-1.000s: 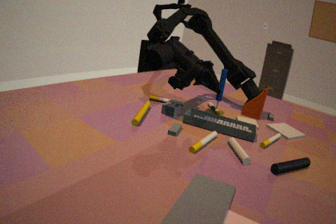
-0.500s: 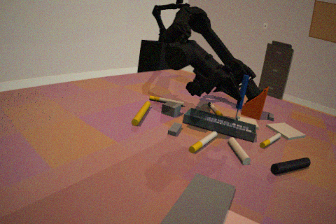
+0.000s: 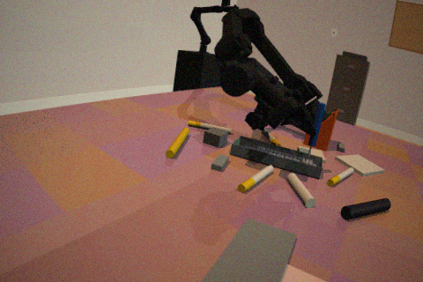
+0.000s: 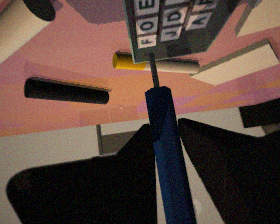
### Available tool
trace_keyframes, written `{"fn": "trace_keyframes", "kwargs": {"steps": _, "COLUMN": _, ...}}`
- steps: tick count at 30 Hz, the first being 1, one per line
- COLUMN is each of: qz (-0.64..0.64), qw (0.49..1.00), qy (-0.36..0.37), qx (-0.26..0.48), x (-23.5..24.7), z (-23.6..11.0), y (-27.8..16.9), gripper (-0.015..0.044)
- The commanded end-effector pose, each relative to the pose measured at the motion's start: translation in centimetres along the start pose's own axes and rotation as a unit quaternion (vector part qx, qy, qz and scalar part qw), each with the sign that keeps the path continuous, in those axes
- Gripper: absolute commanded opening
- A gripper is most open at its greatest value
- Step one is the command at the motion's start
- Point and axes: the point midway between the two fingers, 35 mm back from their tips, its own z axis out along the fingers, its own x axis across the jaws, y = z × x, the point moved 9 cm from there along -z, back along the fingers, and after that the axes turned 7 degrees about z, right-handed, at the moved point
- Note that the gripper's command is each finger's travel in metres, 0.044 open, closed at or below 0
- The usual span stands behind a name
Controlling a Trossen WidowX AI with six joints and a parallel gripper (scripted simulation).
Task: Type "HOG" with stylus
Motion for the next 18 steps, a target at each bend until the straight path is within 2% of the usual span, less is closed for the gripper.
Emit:
{"fn": "trace_keyframes", "kwargs": {"steps": 1, "qz": -0.001, "qw": 1.000, "qy": -0.003, "qx": 0.000, "x": -0.06, "z": 0.48, "y": 0.47, "gripper": 0.0000}}
{"fn": "trace_keyframes", "kwargs": {"steps": 3, "qz": -0.001, "qw": 1.000, "qy": -0.003, "qx": 0.000, "x": -0.06, "z": 0.48, "y": 0.47, "gripper": 0.0000}}
{"fn": "trace_keyframes", "kwargs": {"steps": 6, "qz": -0.001, "qw": 1.000, "qy": -0.003, "qx": 0.000, "x": 0.06, "z": 0.64, "y": 0.64, "gripper": 0.0079}}
{"fn": "trace_keyframes", "kwargs": {"steps": 18, "qz": -0.001, "qw": 1.000, "qy": -0.003, "qx": 0.000, "x": 0.15, "z": 0.91, "y": 1.05, "gripper": 0.0081}}
